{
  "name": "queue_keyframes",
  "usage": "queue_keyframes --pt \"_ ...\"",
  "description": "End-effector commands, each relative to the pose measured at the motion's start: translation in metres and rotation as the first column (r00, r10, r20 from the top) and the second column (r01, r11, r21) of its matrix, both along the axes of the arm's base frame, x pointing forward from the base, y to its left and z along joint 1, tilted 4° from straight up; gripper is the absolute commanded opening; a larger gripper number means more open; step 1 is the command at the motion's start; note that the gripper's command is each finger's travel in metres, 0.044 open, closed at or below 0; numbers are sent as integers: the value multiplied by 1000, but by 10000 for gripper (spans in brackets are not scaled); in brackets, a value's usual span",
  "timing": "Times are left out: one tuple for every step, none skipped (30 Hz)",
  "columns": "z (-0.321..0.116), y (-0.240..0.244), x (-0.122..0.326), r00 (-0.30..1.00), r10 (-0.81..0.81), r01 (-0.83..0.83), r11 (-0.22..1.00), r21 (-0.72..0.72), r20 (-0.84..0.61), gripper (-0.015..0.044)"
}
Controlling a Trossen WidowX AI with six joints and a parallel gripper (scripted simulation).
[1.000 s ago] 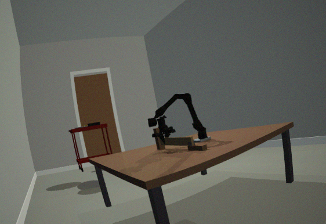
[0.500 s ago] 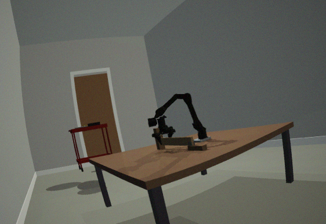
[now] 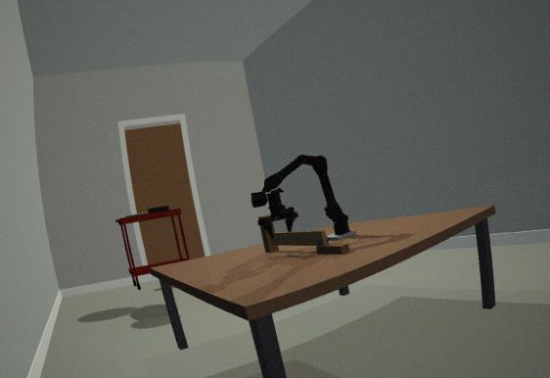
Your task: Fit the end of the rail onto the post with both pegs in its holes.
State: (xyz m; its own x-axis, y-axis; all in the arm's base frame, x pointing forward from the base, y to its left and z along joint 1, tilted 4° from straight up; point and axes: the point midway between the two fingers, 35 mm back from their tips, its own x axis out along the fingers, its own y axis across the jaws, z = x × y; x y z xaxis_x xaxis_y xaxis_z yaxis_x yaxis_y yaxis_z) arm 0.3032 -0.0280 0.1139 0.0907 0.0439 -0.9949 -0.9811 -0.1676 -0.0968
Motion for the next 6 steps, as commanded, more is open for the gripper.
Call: queue_keyframes --pt "3 2 -1 1000 -8 8 1000 -2 -1 440" --pt "3 2 -1 1000 -8 8 1000 -2 -1 440" --pt "3 2 -1 1000 -8 8 1000 -2 -1 440" --pt "3 2 -1 1000 -8 8 1000 -2 -1 440" --pt "3 2 -1 1000 -8 8 1000 -2 -1 440" --pt "3 2 -1 1000 -8 8 1000 -2 -1 440"
